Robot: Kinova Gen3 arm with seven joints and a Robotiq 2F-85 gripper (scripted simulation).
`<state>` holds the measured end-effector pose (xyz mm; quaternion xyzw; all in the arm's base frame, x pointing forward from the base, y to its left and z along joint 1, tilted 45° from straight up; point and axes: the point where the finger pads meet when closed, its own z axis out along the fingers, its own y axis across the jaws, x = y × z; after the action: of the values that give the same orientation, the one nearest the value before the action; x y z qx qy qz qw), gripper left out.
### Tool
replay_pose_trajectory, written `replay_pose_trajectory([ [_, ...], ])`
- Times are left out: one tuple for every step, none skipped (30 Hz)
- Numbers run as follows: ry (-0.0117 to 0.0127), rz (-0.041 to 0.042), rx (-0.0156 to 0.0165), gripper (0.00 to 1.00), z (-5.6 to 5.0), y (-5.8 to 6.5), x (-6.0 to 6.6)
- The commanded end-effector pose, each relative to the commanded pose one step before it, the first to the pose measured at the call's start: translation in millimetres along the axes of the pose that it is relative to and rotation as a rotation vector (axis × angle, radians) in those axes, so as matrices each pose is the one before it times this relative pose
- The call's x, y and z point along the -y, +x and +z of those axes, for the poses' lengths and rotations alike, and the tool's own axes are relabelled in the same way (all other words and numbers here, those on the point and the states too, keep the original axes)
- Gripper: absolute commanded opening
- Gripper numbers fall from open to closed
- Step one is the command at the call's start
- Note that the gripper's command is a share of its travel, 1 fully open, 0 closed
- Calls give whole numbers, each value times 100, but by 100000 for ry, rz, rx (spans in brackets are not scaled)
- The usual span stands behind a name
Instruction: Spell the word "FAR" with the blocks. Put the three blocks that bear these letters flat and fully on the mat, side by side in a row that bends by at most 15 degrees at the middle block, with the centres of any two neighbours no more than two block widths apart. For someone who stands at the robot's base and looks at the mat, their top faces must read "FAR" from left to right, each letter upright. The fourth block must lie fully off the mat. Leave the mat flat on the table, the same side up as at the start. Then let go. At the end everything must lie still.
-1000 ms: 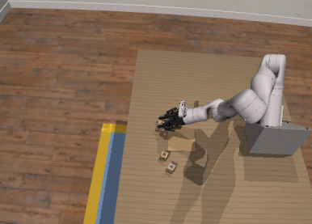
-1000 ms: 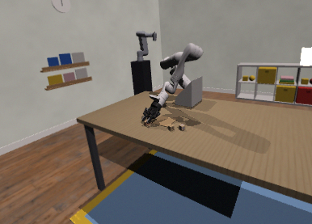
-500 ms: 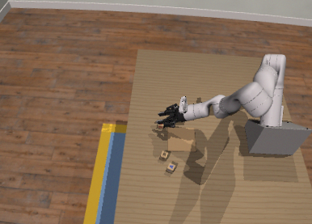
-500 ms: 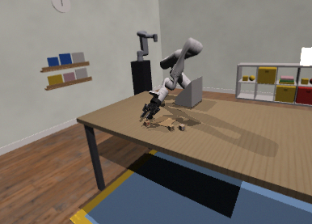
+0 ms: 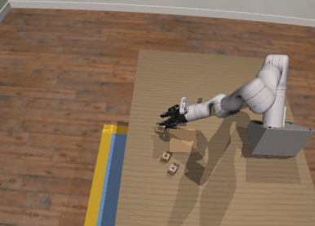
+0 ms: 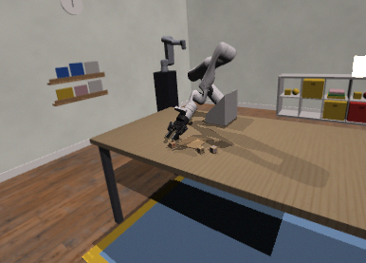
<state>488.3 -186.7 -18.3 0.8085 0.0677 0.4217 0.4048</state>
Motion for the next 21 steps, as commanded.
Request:
replay_pose_trajectory([
  [117, 489, 2127, 46, 15, 618, 114],
  [7, -3, 1076, 46, -19, 33, -2],
  [18, -18, 1171, 46, -27, 38, -5],
  [31, -37, 1264, 46, -36, 42, -9],
  [0, 0, 0, 46, 0, 0, 0],
  [0, 0, 0, 46, 0, 0, 0],
  [-214, 560, 1312, 46, -68, -10, -43],
  [489, -711, 1726, 46, -55, -20, 104],
  [-51, -122, 1343, 46, -61, 159, -102],
  [2, 58, 1472, 46, -6, 7, 22],
  [64, 78, 1601, 46, -4, -45, 71],
  [56, 52, 1637, 46, -13, -21, 56],
  [-150, 289, 1515, 46, -21, 64, -31],
  [-115, 222, 1587, 46, -33, 71, -32],
  [-16, 45, 1698, 46, -48, 63, -13],
  [7, -7, 1752, 46, -65, 72, -20],
  [-8, 12, 1776, 46, -83, 88, -41],
  [-87, 197, 1766, 46, -83, 98, -66],
  [-9, 119, 1889, 46, 8, 0, 40],
  [8, 68, 1922, 46, -10, 12, 34],
  [16, 32, 1943, 46, -29, 26, 24],
])
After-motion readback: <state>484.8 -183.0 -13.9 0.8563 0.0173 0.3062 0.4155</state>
